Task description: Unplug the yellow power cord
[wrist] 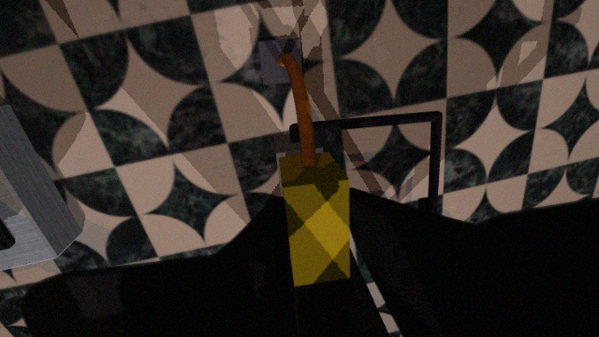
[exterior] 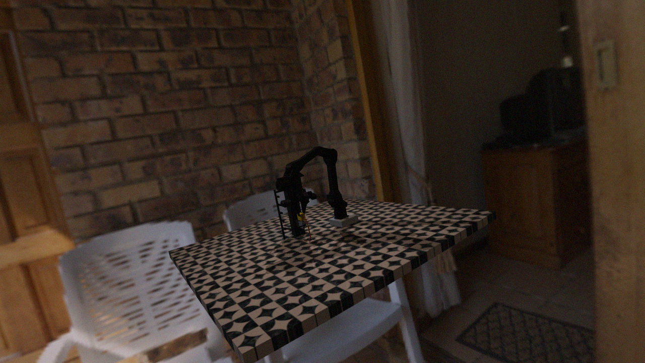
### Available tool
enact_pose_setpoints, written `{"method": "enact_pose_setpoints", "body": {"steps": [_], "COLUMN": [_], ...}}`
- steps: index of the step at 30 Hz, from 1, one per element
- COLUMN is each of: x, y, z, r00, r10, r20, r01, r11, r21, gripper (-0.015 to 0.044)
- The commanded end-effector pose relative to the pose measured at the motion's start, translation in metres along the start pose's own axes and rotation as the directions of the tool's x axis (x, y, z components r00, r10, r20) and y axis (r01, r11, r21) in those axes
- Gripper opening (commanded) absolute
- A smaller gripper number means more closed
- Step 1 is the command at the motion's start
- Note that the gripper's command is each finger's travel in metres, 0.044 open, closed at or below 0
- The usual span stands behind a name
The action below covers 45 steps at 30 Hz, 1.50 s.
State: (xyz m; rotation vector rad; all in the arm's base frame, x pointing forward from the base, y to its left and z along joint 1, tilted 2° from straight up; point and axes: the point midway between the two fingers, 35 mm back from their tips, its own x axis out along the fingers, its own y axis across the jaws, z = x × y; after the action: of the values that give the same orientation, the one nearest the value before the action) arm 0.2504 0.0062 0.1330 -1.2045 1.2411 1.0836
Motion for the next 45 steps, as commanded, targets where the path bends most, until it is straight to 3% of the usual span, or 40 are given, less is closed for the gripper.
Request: {"method": "enact_pose_setpoints", "body": {"steps": [1,18,31,35,40,45], "x": [-0.002,-0.005,-0.002,-0.007,-0.018,-0.018], "y": [-0.001,0.002,0.003,0.002,0.004,0.004], "z": [0.021,0.048,0.038,0.056,0.096,0.098], "r00": [0.999,0.999,0.999,0.998,0.998,0.998], "r10": [-0.002,-0.002,-0.002,-0.001,-0.001,-0.001], "r20": [0.049,0.053,0.054,0.056,0.06,0.06], "r01": [0.003,0.003,0.003,0.002,0.002,0.002], "r11": [1.0,1.0,1.0,1.0,1.0,1.0], "r21": [-0.015,-0.016,-0.017,-0.017,-0.017,-0.017], "gripper": [0.0,0.0,0.0341,0.044,0.044,0.044]}}
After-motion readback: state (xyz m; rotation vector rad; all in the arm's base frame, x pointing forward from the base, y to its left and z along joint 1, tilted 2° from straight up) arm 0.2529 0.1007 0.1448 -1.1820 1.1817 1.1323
